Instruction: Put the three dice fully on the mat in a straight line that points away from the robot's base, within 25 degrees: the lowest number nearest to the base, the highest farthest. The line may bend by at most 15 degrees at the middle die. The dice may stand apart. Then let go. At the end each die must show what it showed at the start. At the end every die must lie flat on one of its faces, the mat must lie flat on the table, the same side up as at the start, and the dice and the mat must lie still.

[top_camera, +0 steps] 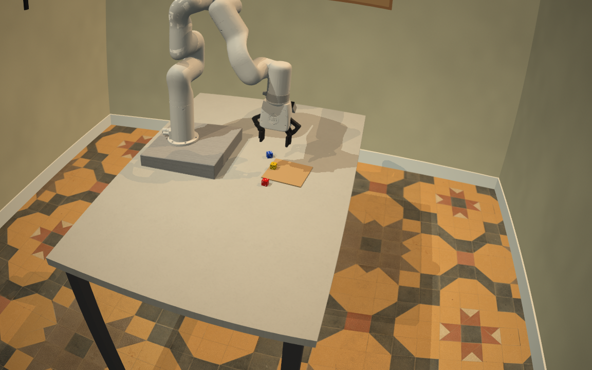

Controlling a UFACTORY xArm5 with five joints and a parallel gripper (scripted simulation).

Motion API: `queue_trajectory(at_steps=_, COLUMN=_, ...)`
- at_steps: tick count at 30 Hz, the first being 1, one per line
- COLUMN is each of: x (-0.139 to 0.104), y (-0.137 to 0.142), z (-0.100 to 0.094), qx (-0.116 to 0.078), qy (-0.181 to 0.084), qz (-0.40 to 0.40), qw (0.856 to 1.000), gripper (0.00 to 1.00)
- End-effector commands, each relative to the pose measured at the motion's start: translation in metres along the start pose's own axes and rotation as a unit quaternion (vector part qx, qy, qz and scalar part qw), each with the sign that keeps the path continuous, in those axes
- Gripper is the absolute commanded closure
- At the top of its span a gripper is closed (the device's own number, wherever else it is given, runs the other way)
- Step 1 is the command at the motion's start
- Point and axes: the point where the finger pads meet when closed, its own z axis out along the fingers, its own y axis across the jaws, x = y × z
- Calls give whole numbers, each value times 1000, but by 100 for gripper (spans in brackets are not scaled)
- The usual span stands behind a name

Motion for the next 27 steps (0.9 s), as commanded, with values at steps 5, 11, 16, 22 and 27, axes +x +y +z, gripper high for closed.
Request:
queue_trajectory(at_steps=5, x=0, y=1, z=-1, qx=-2, qy=0, qz=0, qw=1000, gripper=0)
queue_trajectory(at_steps=11, x=-20, y=5, z=2, qx=-2, qy=1, qz=3, qw=1000, gripper=0)
queue_trajectory(at_steps=16, x=-78, y=7, z=13, qx=-2, qy=3, qz=12, qw=1000, gripper=0)
queue_trajectory(at_steps=22, x=-99, y=6, z=17, qx=-2, qy=4, qz=15, qw=1000, gripper=0)
queue_trajectory(at_steps=27, x=-99, y=6, z=17, qx=-2, qy=4, qz=15, qw=1000, gripper=64)
